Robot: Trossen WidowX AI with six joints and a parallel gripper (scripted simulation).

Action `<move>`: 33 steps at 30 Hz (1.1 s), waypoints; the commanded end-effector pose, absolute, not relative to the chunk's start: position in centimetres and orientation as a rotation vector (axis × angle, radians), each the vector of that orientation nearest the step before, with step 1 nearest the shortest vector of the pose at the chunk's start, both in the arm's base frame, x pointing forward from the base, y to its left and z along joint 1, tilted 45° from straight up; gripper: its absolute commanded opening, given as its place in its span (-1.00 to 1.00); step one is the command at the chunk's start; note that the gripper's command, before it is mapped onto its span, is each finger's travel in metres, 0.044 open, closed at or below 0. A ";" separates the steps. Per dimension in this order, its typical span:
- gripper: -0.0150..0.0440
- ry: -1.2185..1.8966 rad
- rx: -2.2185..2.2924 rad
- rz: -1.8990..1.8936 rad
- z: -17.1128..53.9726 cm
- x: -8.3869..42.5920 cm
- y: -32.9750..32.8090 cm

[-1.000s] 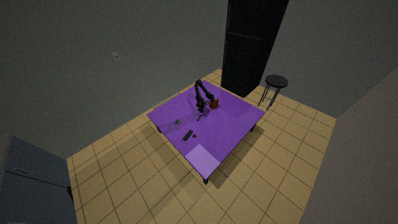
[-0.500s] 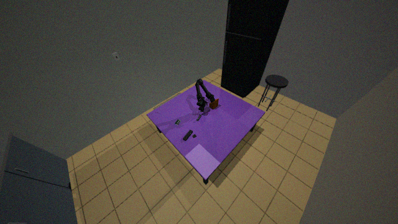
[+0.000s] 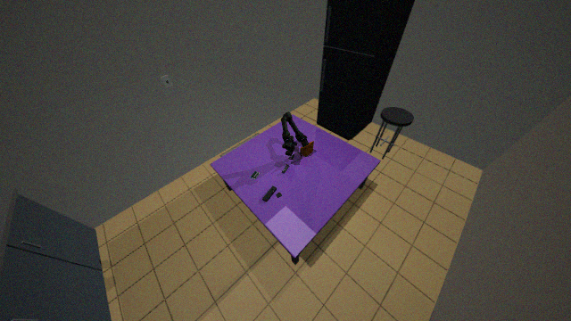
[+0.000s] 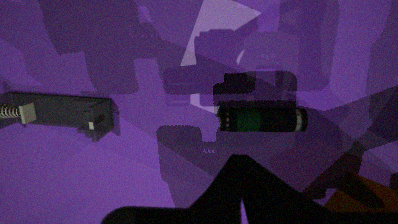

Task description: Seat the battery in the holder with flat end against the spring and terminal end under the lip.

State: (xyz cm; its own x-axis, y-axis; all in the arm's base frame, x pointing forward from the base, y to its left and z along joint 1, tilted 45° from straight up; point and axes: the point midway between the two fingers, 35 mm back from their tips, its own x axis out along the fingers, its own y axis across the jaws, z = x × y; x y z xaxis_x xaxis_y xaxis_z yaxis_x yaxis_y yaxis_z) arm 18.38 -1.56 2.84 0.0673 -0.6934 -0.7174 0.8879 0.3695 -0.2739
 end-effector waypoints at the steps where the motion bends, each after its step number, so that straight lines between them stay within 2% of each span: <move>1: -0.49 0.894 0.276 -1.208 5.0 18.1 0.5; 17: -0.49 0.891 0.262 -1.209 6.3 17.7 1.4; 25: 0.22 1.179 -0.164 -0.924 4.8 17.5 -0.5; 33: 0.26 1.450 -0.695 -0.504 3.0 16.8 -2.9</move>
